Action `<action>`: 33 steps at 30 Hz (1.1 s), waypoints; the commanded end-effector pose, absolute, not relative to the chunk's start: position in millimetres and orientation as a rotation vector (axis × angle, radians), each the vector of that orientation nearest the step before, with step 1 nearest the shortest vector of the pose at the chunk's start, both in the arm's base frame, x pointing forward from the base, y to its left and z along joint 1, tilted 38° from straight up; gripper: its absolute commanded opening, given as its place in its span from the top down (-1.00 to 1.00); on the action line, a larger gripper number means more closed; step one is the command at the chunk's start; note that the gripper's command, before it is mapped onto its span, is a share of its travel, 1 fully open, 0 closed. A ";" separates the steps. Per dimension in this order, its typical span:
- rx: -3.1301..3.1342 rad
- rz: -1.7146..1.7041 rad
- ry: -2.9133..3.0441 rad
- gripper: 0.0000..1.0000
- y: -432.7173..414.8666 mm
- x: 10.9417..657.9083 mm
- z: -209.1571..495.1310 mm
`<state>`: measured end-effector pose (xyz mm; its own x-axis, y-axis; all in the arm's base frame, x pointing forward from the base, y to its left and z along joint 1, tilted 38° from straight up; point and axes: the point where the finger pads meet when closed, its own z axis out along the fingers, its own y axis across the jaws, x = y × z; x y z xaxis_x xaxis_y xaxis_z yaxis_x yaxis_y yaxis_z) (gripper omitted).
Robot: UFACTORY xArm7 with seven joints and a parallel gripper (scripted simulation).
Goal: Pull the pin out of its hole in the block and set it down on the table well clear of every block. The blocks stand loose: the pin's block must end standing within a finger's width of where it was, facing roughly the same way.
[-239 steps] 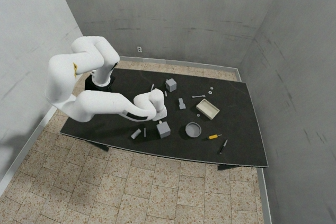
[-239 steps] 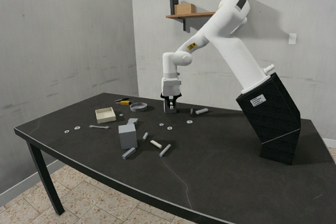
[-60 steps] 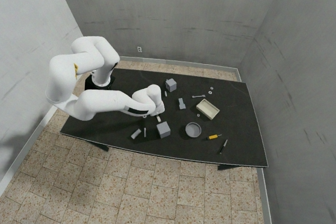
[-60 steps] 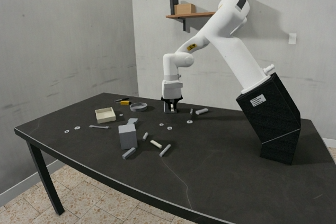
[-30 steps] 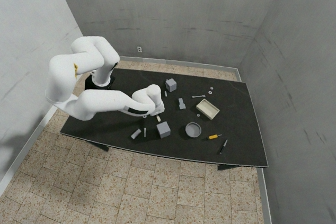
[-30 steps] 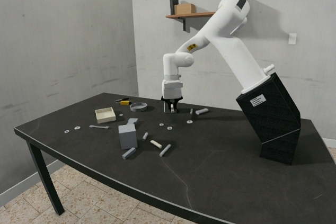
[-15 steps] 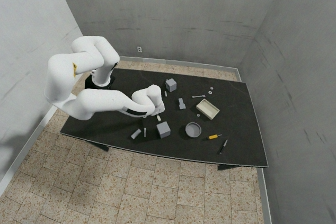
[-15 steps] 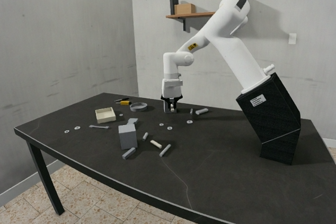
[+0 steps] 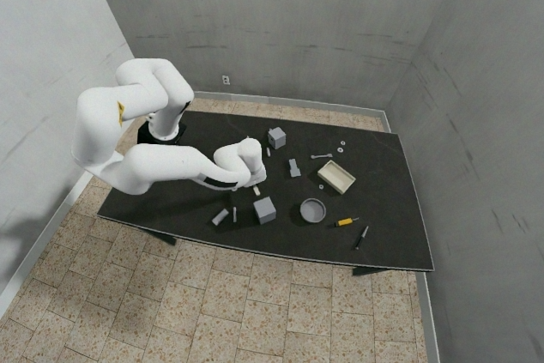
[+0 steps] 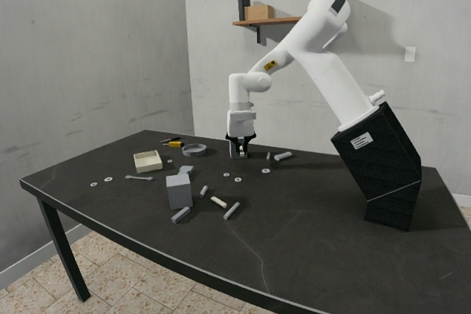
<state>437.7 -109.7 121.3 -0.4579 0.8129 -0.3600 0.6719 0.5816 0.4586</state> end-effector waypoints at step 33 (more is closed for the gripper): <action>1.194 0.346 2.274 1.00 -100.6 438.3 111.5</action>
